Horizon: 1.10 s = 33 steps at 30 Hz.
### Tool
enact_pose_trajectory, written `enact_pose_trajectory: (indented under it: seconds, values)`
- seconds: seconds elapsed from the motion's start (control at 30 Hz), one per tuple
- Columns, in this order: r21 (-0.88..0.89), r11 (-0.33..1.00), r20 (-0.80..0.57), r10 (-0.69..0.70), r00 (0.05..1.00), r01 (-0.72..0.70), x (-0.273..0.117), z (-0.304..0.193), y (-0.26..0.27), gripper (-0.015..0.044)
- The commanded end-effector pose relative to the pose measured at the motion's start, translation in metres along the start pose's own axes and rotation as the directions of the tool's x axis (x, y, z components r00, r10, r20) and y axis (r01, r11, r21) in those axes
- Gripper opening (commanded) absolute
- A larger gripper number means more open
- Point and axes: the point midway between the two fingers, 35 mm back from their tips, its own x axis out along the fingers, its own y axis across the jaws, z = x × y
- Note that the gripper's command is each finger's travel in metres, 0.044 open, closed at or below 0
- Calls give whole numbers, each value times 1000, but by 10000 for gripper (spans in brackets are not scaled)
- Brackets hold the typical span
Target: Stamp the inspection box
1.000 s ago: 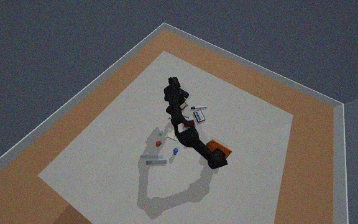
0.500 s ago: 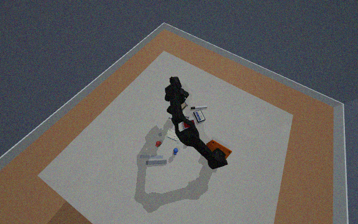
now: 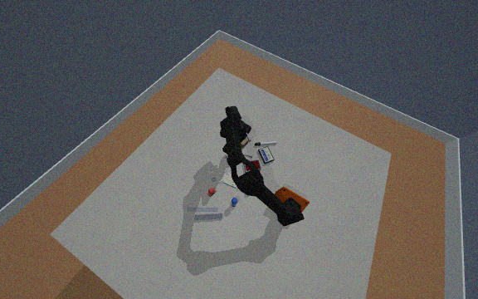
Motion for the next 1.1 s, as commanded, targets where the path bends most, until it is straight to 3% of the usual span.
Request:
enact_pose_trajectory:
  seconds: [0.0, 0.83, 1.07]
  values:
    - [7, 1000, 3, 5, 1000, -5, 6, 0, 0, 210]
    - [6, 1000, 3, 7, 1000, -7, 44, -3, 1, 210]
    - [0, 1000, 0, 3, 1000, -3, 42, -2, 1, 164]
